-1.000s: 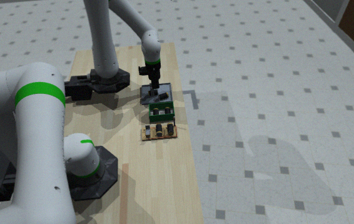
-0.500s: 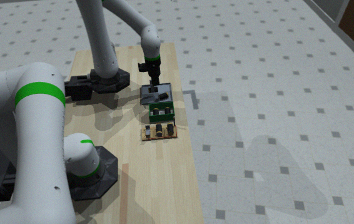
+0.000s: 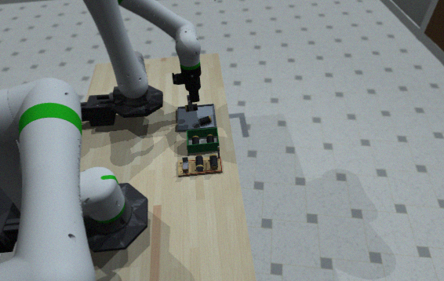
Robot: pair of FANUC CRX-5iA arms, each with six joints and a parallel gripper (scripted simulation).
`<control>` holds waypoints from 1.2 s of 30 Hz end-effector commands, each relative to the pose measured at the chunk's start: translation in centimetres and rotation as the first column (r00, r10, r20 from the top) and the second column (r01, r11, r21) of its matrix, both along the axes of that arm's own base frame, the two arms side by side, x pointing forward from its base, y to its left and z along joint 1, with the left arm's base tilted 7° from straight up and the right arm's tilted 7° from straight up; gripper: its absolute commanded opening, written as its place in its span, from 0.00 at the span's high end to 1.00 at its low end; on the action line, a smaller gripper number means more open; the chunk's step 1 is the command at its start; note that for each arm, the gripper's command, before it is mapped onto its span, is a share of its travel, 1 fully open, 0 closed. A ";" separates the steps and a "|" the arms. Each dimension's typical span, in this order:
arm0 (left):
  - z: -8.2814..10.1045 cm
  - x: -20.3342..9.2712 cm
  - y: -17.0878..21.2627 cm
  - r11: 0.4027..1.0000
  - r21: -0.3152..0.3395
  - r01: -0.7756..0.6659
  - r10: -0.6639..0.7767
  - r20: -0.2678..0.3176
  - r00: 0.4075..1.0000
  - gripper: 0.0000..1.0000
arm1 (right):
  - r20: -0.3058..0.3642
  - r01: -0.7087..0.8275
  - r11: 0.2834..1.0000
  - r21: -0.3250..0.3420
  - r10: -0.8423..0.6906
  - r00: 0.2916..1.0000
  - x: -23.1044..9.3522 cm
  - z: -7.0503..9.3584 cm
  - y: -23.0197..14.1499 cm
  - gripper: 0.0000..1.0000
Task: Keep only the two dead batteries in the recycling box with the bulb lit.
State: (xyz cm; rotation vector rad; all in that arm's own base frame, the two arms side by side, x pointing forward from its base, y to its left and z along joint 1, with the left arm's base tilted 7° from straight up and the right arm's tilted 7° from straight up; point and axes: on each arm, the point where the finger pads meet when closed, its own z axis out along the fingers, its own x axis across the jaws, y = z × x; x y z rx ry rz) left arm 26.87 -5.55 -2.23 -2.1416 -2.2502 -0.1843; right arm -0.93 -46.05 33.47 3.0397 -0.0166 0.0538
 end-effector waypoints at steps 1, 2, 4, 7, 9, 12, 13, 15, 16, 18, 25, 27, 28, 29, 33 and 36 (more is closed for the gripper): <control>6.4 -0.1 -0.9 1.000 -0.006 0.008 -0.008 0.010 1.000 0.43 | -0.005 0.013 1.000 -0.013 -0.013 1.000 -0.6 0.8 0.1 0.00; 6.8 -0.1 -1.0 1.000 -0.006 0.008 -0.008 0.010 1.000 0.43 | -0.005 0.013 1.000 -0.013 -0.013 1.000 -0.6 0.8 0.1 0.00; 6.9 -0.1 -1.0 1.000 -0.006 0.002 -0.002 0.010 1.000 0.43 | -0.005 0.013 1.000 -0.013 -0.013 1.000 -0.6 0.8 0.1 0.00; 6.9 -0.1 -1.0 1.000 -0.006 0.002 -0.002 0.010 1.000 0.43 | -0.005 0.013 1.000 -0.013 -0.013 1.000 -0.6 0.8 0.1 0.00; 6.9 -0.1 -1.0 1.000 -0.006 0.003 -0.003 0.010 1.000 0.43 | -0.005 0.013 1.000 -0.013 -0.013 1.000 -0.6 0.8 0.1 0.00; 6.9 -0.1 -1.0 1.000 -0.006 0.007 -0.007 0.010 1.000 0.43 | -0.005 0.013 1.000 -0.013 -0.013 1.000 -0.6 0.8 0.1 0.00; 6.9 -0.1 -1.0 1.000 -0.005 0.015 -0.015 0.009 1.000 0.43 | -0.005 0.013 1.000 -0.013 -0.013 1.000 -0.6 0.8 0.1 0.00; 6.9 -0.1 -1.0 0.999 -0.004 0.038 -0.038 0.007 0.999 0.43 | -0.005 0.013 1.000 -0.013 -0.013 1.000 -0.6 0.8 0.1 0.00; 6.9 -0.1 -1.0 0.999 -0.003 0.054 -0.054 0.005 0.999 0.43 | -0.005 0.013 1.000 -0.013 -0.013 1.000 -0.6 0.8 0.1 0.00; 6.9 -0.1 -1.0 0.995 0.000 0.101 -0.101 0.000 0.995 0.43 | -0.005 0.013 1.000 -0.013 -0.013 1.000 -0.6 0.8 0.1 0.00; 6.9 -0.1 -1.0 0.968 0.008 0.251 -0.251 -0.017 0.968 0.43 | -0.005 0.013 1.000 -0.013 -0.013 1.000 -0.6 0.8 0.1 0.00; 6.9 -0.1 -1.0 0.943 0.011 0.332 -0.331 -0.027 0.943 0.43 | -0.005 0.013 1.000 -0.013 -0.013 1.000 -0.6 0.8 0.1 0.00; 6.9 -0.1 -1.0 0.927 0.013 0.375 -0.374 -0.032 0.927 0.43 | -0.005 0.013 1.000 -0.013 -0.013 1.000 -0.6 0.8 0.1 0.00; 6.9 0.2 -1.0 0.905 0.019 0.425 -0.424 -0.029 0.905 0.43 | -0.005 0.013 1.000 -0.013 -0.013 1.000 -0.6 0.8 0.1 0.00; 6.9 0.2 -1.0 0.798 0.022 0.603 -0.601 -0.056 0.797 0.43 | -0.005 0.013 1.000 -0.013 -0.013 1.000 -0.6 0.8 0.1 0.00; 6.9 0.2 -1.0 0.717 0.024 0.696 -0.693 -0.074 0.717 0.43 | -0.005 0.013 1.000 -0.013 -0.013 1.000 -0.6 0.8 0.1 0.00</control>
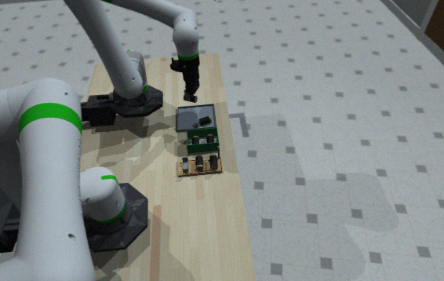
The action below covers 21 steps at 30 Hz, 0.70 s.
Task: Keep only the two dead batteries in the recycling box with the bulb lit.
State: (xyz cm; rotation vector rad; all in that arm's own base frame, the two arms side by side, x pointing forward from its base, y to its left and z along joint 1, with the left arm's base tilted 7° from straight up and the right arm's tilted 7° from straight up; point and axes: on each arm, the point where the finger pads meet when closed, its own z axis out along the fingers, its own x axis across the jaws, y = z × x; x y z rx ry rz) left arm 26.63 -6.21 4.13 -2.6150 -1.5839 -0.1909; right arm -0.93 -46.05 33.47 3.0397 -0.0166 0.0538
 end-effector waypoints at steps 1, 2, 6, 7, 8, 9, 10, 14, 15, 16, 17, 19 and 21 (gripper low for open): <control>0.5 0.5 -0.4 0.960 -0.009 0.281 -0.282 -0.017 0.959 0.43 | -0.005 0.013 1.000 -0.013 -0.013 1.000 -0.6 0.8 0.1 0.00; 0.5 0.5 -0.4 0.947 -0.006 0.322 -0.322 -0.023 0.947 0.43 | -0.005 0.013 1.000 -0.013 -0.013 1.000 -0.6 0.8 0.1 0.00; 0.5 0.5 -0.4 0.917 0.000 0.400 -0.400 -0.033 0.916 0.43 | -0.005 0.013 1.000 -0.013 -0.013 1.000 -0.6 0.8 0.1 0.00; 0.5 0.5 -0.4 0.860 -0.002 0.510 -0.510 -0.048 0.859 0.43 | -0.005 0.013 1.000 -0.013 -0.013 1.000 -0.6 0.8 0.1 0.00; 0.5 0.5 -0.4 0.840 0.000 0.542 -0.541 -0.054 0.839 0.43 | -0.005 0.013 1.000 -0.013 -0.013 1.000 -0.6 0.8 0.1 0.00; 0.5 0.5 -0.4 0.821 0.001 0.571 -0.570 -0.059 0.819 0.43 | -0.005 0.013 1.000 -0.013 -0.013 1.000 -0.6 0.8 0.1 0.00; 0.5 0.5 -0.4 0.798 0.003 0.602 -0.601 -0.064 0.797 0.43 | -0.005 0.013 1.000 -0.013 -0.013 1.000 -0.6 0.8 0.1 0.00; 0.5 0.5 -0.4 0.690 0.002 0.724 -0.721 -0.086 0.688 0.43 | -0.005 0.013 1.000 -0.013 -0.013 1.000 -0.6 0.8 0.1 0.00; 0.5 0.5 -0.4 0.660 0.001 0.751 -0.748 -0.092 0.658 0.43 | -0.005 0.013 1.000 -0.013 -0.013 1.000 -0.6 0.8 0.1 0.00; 0.5 0.5 -0.4 0.629 -0.001 0.777 -0.774 -0.097 0.626 0.43 | -0.005 0.013 1.000 -0.013 -0.013 1.000 -0.6 0.8 0.1 0.00; 0.5 0.5 -0.4 0.597 -0.003 0.802 -0.798 -0.101 0.594 0.43 | -0.005 0.013 1.000 -0.013 -0.013 1.000 -0.6 0.8 0.1 0.00; 0.5 0.4 -0.4 0.531 -0.011 0.847 -0.843 -0.107 0.527 0.43 | -0.005 0.013 1.000 -0.013 -0.013 1.000 -0.6 0.8 0.1 0.00; 0.5 0.4 -0.4 0.499 -0.012 0.867 -0.862 -0.112 0.494 0.43 | -0.005 0.013 1.000 -0.013 -0.013 1.000 -0.6 0.8 0.1 0.00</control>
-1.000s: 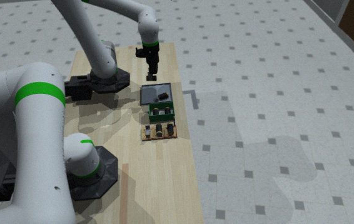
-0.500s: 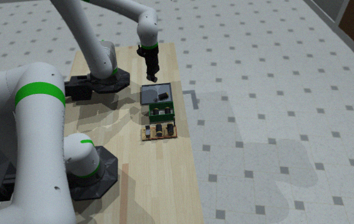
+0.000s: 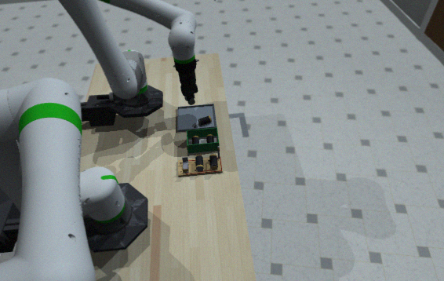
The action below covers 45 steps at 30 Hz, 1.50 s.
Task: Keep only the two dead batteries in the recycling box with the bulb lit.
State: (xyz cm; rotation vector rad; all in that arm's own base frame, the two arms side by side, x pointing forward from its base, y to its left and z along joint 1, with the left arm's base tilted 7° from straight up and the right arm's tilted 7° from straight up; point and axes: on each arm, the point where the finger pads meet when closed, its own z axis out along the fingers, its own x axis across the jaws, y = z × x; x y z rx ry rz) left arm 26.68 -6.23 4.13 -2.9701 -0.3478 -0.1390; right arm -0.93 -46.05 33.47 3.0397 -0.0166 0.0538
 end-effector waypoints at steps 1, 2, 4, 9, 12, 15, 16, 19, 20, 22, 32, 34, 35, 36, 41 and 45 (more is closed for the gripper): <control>0.5 0.4 -0.4 0.979 -0.045 0.199 -0.200 -0.016 0.980 0.43 | -0.005 0.013 1.000 -0.013 -0.013 1.000 -0.6 0.8 0.1 0.00; 0.5 0.4 -0.4 0.979 -0.045 0.199 -0.200 -0.016 0.980 0.43 | -0.005 0.013 1.000 -0.013 -0.013 1.000 -0.6 0.8 0.1 0.00; 0.5 0.4 -0.4 0.974 -0.043 0.224 -0.225 -0.019 0.974 0.43 | -0.005 0.013 1.000 -0.013 -0.013 1.000 -0.6 0.8 0.1 0.00; 0.5 0.4 -0.4 0.968 -0.042 0.248 -0.249 -0.021 0.968 0.43 | -0.005 0.013 1.000 -0.013 -0.013 1.000 -0.6 0.8 0.1 0.00; 0.5 0.4 -0.4 0.968 -0.042 0.249 -0.250 -0.022 0.968 0.43 | -0.005 0.013 1.000 -0.013 -0.013 1.000 -0.6 0.8 0.1 0.00; 0.5 0.4 -0.4 0.968 -0.042 0.249 -0.250 -0.022 0.968 0.43 | -0.005 0.013 1.000 -0.013 -0.013 1.000 -0.6 0.8 0.1 0.00; 0.5 0.4 -0.4 0.968 -0.042 0.249 -0.250 -0.022 0.968 0.43 | -0.005 0.013 1.000 -0.013 -0.013 1.000 -0.6 0.8 0.1 0.00; 0.5 0.4 -0.4 0.968 -0.042 0.249 -0.250 -0.022 0.968 0.43 | -0.005 0.013 1.000 -0.013 -0.013 1.000 -0.6 0.8 0.1 0.00; 0.5 0.4 -0.4 0.968 -0.042 0.249 -0.250 -0.022 0.968 0.43 | -0.005 0.013 1.000 -0.013 -0.013 1.000 -0.6 0.8 0.1 0.00; 0.5 0.4 -0.5 0.968 -0.042 0.249 -0.250 -0.022 0.968 0.43 | -0.005 0.013 1.000 -0.013 -0.013 1.000 -0.6 0.8 0.1 0.00; 0.2 -0.1 -3.6 0.968 -0.045 0.249 -0.250 -0.022 0.968 0.43 | -0.005 0.013 1.000 -0.013 -0.013 1.000 -0.6 0.8 0.1 0.00; 0.0 -0.3 -4.9 0.968 -0.046 0.248 -0.250 -0.022 0.968 0.43 | -0.005 0.013 1.000 -0.013 -0.013 1.000 -0.6 0.8 0.1 0.00; 0.0 -0.3 -4.9 0.968 -0.046 0.248 -0.250 -0.022 0.968 0.43 | -0.005 0.013 1.000 -0.013 -0.013 1.000 -0.6 0.8 0.1 0.00; 0.0 -0.3 -4.9 0.968 -0.046 0.248 -0.250 -0.022 0.968 0.43 | -0.005 0.013 1.000 -0.013 -0.013 1.000 -0.6 0.8 0.1 0.00; -0.5 -1.0 -9.1 0.967 -0.048 0.248 -0.250 -0.023 0.968 0.43 | -0.005 0.013 1.000 -0.013 -0.013 1.000 -0.6 0.8 0.1 0.00; -0.9 -1.6 -13.3 0.966 -0.051 0.254 -0.255 -0.025 0.967 0.43 | -0.005 0.013 1.000 -0.013 -0.013 1.000 -0.6 0.8 0.1 0.00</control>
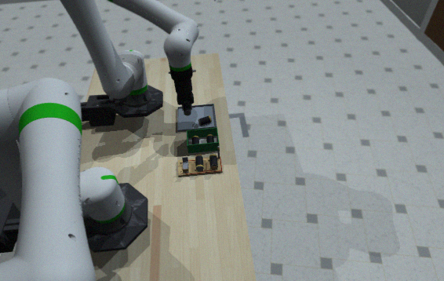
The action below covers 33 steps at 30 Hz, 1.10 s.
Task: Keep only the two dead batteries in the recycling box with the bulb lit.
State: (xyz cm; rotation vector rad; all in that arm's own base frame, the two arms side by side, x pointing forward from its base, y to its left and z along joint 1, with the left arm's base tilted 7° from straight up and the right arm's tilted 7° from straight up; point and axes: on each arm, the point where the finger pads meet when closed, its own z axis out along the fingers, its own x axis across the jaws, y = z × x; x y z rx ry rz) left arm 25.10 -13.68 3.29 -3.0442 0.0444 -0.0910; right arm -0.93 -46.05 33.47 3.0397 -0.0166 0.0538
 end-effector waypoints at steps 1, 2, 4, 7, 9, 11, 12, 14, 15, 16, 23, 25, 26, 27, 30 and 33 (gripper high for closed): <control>-0.2 -0.3 -7.0 1.000 -0.005 -0.010 0.010 0.015 1.000 0.43 | -0.005 0.013 1.000 -0.013 -0.013 1.000 -0.6 0.8 0.1 0.00; -0.4 -0.5 -8.2 1.000 -0.006 -0.010 0.010 0.015 1.000 0.43 | -0.005 0.013 1.000 -0.013 -0.013 1.000 -0.6 0.8 0.1 0.00; -0.6 -0.8 -10.0 1.000 -0.006 -0.004 0.004 0.013 1.000 0.43 | -0.005 0.013 1.000 -0.013 -0.013 1.000 -0.6 0.8 0.1 0.00; -0.7 -1.1 -11.8 1.000 -0.007 0.002 -0.002 0.011 1.000 0.43 | -0.005 0.013 1.000 -0.013 -0.013 1.000 -0.6 0.8 0.1 0.00; -1.1 -1.5 -14.6 1.000 -0.007 0.002 -0.002 0.011 1.000 0.43 | -0.005 0.013 1.000 -0.013 -0.013 1.000 -0.6 0.8 0.1 0.00; -1.2 -1.9 -16.3 1.000 -0.008 0.002 -0.002 0.010 1.000 0.43 | -0.005 0.013 1.000 -0.013 -0.013 1.000 -0.6 0.8 0.1 0.00; -1.3 -2.0 -17.2 1.000 -0.008 0.002 -0.002 0.010 1.000 0.43 | -0.005 0.013 1.000 -0.013 -0.013 1.000 -0.6 0.8 0.1 0.00; -1.5 -2.4 -19.2 1.000 -0.009 0.002 -0.002 0.009 1.000 0.43 | -0.005 0.013 1.000 -0.013 -0.013 1.000 -0.6 0.8 0.1 0.00; -1.6 -2.5 -20.2 1.000 -0.009 0.002 -0.002 0.009 1.000 0.43 | -0.005 0.013 1.000 -0.013 -0.013 1.000 -0.6 0.8 0.1 0.00; -1.7 -2.7 -21.2 1.000 -0.009 0.002 -0.002 0.008 1.000 0.43 | -0.005 0.013 1.000 -0.013 -0.013 1.000 -0.6 0.8 0.1 0.00; -2.2 -3.3 -25.7 1.000 -0.010 0.002 -0.002 0.007 1.000 0.43 | -0.005 0.013 1.000 -0.013 -0.013 1.000 -0.6 0.8 0.1 0.00; -2.2 -3.3 -25.7 1.000 -0.010 0.002 -0.002 0.007 1.000 0.43 | -0.005 0.013 1.000 -0.013 -0.013 1.000 -0.6 0.8 0.1 0.00; -2.3 -3.3 -25.8 1.000 -0.010 0.002 -0.002 0.007 1.000 0.43 | -0.005 0.013 1.000 -0.013 -0.013 1.000 -0.6 0.8 0.1 0.00; -2.3 -3.3 -25.9 1.000 -0.010 0.002 -0.002 0.007 1.000 0.43 | -0.005 0.013 1.000 -0.013 -0.013 1.000 -0.6 0.8 0.1 0.00; -2.3 -3.3 -25.9 1.000 -0.010 0.002 -0.002 0.007 1.000 0.43 | -0.005 0.013 1.000 -0.013 -0.013 1.000 -0.6 0.8 0.1 0.00; -2.3 -3.3 -25.9 1.000 -0.010 0.002 -0.002 0.007 1.000 0.43 | -0.005 0.013 1.000 -0.013 -0.013 1.000 -0.6 0.8 0.1 0.00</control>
